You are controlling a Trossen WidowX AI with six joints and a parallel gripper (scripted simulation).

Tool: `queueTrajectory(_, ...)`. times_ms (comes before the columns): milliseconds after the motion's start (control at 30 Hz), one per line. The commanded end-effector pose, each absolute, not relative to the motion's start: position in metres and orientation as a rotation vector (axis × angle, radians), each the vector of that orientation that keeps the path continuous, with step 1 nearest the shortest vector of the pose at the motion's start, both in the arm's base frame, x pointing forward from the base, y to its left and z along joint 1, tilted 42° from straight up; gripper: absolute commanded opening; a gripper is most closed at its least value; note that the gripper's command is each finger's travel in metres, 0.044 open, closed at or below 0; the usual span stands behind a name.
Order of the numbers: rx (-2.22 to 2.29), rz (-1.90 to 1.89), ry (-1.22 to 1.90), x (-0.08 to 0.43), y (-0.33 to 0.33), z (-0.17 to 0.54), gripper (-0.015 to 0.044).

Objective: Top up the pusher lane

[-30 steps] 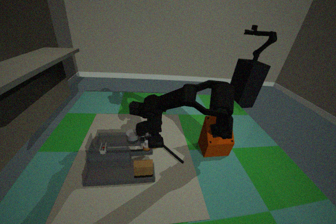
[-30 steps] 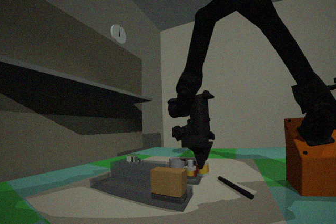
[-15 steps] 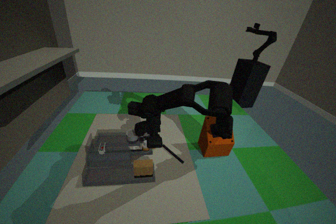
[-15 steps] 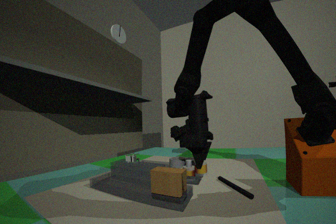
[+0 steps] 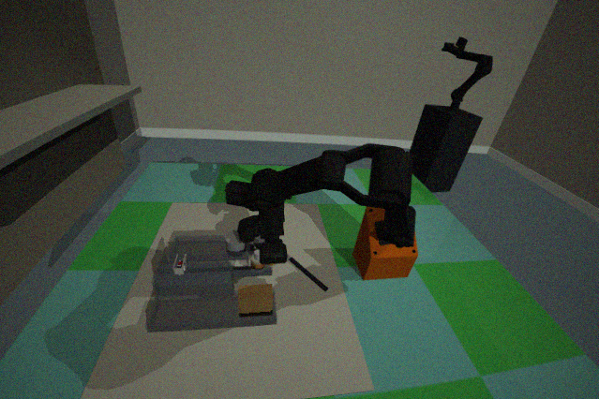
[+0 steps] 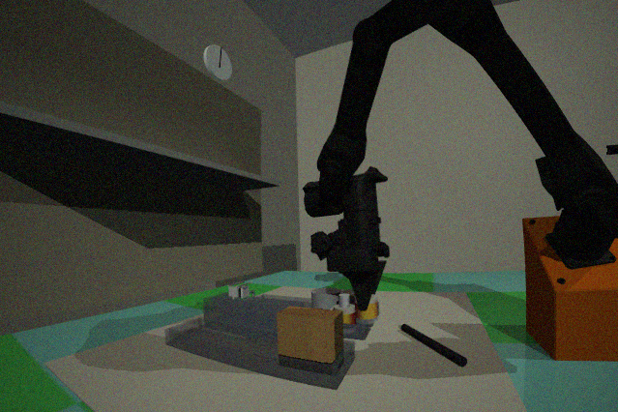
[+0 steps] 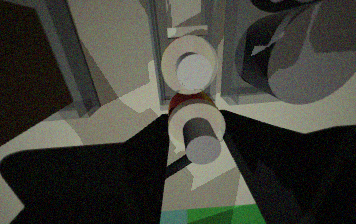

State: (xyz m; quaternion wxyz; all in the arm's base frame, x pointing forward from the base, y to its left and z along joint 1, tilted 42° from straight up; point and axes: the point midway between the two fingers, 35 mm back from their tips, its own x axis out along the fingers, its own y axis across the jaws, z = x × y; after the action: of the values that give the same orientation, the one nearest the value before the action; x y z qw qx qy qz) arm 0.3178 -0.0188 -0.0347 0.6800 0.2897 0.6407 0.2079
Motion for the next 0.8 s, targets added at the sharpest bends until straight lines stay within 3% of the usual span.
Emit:
queueTrajectory(0, 0.644, 0.468, 1.413, 0.3275, -0.0208, -0.0317, 0.0000)
queueTrajectory(767, 0.644, 0.468, 1.413, 0.3356, -0.0225, -0.0294, 0.0000)
